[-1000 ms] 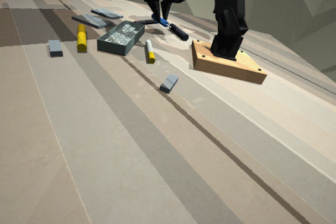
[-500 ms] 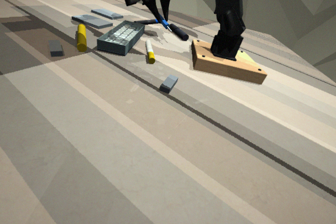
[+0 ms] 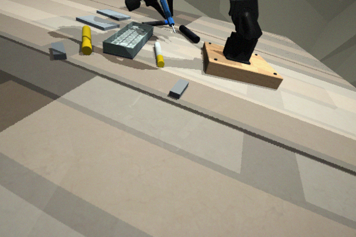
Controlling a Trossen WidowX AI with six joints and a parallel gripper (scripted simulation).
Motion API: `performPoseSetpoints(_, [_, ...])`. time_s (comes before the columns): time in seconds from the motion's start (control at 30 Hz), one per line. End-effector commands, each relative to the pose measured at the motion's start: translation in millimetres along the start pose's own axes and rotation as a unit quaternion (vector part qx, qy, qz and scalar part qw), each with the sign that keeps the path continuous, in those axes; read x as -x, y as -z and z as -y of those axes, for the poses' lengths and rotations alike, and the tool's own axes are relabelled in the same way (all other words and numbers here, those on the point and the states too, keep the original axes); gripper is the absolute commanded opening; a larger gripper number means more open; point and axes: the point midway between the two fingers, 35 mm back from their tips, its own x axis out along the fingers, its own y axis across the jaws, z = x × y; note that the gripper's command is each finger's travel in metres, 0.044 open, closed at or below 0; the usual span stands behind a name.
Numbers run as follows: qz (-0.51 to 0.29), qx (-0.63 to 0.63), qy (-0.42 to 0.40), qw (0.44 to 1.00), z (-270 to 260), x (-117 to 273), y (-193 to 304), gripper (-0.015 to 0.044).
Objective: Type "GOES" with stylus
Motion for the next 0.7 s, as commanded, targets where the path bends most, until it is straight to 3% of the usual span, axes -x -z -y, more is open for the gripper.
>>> performPoseSetpoints(0.0, [-0.063, -0.042, -0.004, 0.997, 5.2, 7.9, 1.2, 0.0000])
performPoseSetpoints(0.3, [-0.197, -0.137, 0.030, 0.970, 16.8, 33.1, 1.8, 0.0000])
performPoseSetpoints(0.67, [-0.336, -0.243, 0.140, 0.899, 33.3, 74.6, -6.6, 0.0000])
